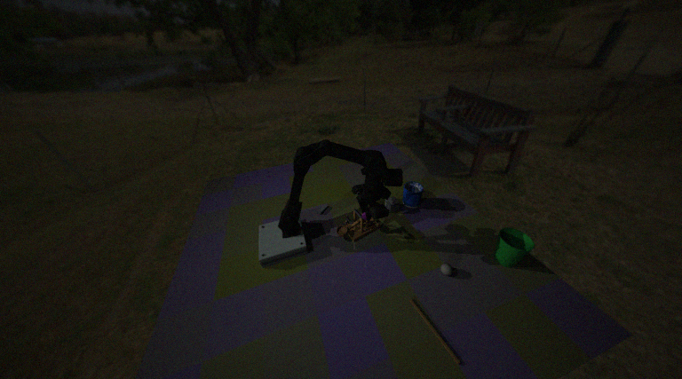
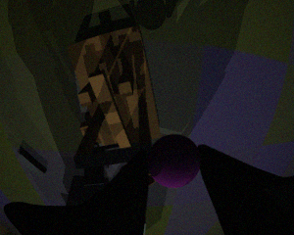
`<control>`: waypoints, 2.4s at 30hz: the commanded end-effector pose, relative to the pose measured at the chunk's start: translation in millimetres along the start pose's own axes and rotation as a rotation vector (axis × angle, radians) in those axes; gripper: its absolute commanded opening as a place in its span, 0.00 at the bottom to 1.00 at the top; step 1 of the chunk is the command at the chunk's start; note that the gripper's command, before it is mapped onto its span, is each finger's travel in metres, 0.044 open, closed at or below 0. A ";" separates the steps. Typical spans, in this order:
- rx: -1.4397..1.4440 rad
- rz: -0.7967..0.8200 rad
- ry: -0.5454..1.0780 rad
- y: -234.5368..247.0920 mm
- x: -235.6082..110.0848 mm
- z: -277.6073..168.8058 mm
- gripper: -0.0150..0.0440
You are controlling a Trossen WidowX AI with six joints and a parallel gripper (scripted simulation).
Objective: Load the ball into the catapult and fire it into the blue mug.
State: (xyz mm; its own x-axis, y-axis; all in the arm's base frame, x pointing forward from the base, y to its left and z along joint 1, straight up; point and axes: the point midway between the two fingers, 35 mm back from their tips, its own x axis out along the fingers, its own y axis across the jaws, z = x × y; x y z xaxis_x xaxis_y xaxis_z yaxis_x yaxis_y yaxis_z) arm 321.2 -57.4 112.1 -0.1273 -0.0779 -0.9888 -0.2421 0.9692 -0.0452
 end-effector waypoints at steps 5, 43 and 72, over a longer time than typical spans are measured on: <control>-0.036 -0.004 0.066 10.0 14.4 -32.8 0.25; -0.127 0.004 0.181 33.4 66.0 -84.6 0.25; -0.137 -0.039 0.077 28.5 -29.8 -95.4 1.00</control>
State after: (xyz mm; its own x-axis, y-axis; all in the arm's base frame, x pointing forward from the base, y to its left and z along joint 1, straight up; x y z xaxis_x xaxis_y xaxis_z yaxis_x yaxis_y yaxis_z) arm 224.0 -50.0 158.2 -0.1820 -0.1391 -0.9734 -0.3786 0.9235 -0.0612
